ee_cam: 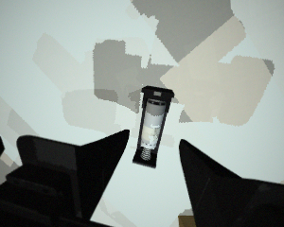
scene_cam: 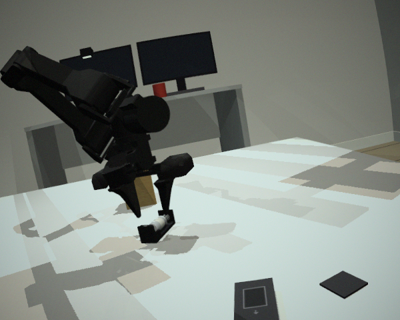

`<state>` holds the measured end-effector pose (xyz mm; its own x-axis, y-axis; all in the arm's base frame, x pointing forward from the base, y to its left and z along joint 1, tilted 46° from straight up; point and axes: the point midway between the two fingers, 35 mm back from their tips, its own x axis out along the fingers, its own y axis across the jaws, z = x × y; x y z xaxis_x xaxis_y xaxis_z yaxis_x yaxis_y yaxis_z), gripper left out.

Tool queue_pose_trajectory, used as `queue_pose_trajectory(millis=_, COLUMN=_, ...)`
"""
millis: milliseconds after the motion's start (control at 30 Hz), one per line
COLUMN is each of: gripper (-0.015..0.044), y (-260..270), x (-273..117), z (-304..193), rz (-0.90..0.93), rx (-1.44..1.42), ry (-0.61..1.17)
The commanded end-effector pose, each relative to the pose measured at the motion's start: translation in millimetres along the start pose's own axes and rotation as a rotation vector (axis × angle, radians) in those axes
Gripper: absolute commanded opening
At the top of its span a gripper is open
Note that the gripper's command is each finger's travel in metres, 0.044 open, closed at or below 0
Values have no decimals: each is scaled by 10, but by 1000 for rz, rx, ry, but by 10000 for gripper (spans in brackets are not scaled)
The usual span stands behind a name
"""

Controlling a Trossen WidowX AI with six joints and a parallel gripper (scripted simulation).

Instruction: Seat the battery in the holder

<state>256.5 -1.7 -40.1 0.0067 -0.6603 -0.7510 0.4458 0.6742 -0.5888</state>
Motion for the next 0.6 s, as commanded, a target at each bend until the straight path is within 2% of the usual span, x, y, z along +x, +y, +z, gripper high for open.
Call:
queue_pose_trajectory(millis=0, gripper=353, y=69, x=-363, z=41, rz=30, rx=14, ry=-16)
queue_pose_trajectory(millis=100, gripper=431, y=62, x=-592, z=17, rz=32, rx=17, ry=-17)
queue_pose_trajectory(millis=133, gripper=440, y=60, x=-603, z=-1, rz=32, rx=17, ry=-17)
queue_pose_trajectory(millis=567, gripper=440, y=60, x=-607, z=-8, rz=32, rx=17, ry=-16)
